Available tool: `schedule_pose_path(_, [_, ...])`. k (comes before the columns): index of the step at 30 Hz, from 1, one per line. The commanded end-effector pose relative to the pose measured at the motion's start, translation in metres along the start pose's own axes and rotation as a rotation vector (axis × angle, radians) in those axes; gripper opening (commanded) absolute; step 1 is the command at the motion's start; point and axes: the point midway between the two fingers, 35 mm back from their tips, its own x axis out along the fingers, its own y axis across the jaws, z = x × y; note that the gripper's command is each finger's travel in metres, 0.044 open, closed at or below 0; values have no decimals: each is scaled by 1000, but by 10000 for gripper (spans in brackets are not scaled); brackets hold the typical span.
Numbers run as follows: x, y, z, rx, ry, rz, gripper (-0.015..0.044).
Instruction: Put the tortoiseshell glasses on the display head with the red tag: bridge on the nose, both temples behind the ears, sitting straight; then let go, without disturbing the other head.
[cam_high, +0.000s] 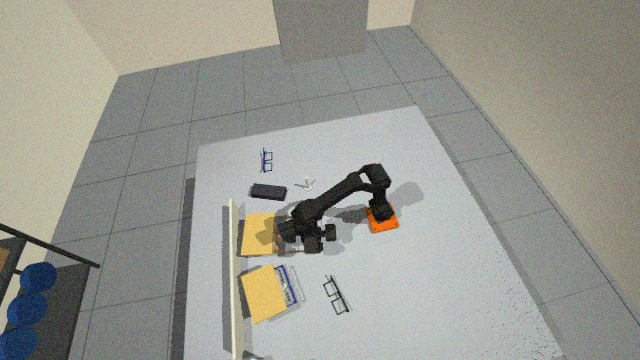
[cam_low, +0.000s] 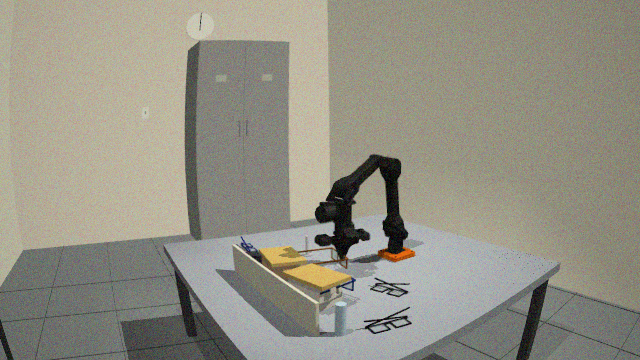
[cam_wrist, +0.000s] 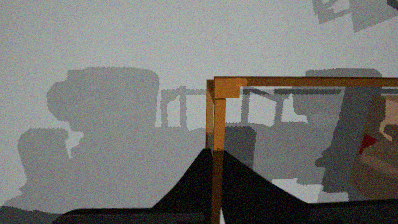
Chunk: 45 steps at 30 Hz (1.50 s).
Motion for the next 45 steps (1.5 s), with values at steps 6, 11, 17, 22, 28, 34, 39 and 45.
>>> schedule_pose_path(6, [-2, -15, 1, -3, -5, -2, 0])
schedule_pose_path(11, [-2, -22, 1, -3, -5, -3, 0])
schedule_pose_path(17, [-2, -31, 1, -3, -5, -3, 0])
schedule_pose_path(22, [-3, -38, 1, -3, -5, -4, 0])
schedule_pose_path(28, [-3, -46, 1, -4, -5, -5, 0])
schedule_pose_path(34, [-2, -55, 1, -4, -5, -5, 0])
schedule_pose_path(39, [-2, -62, 1, -4, -5, -6, 0])
schedule_pose_path(45, [-2, -71, 1, -4, -5, -6, 0])
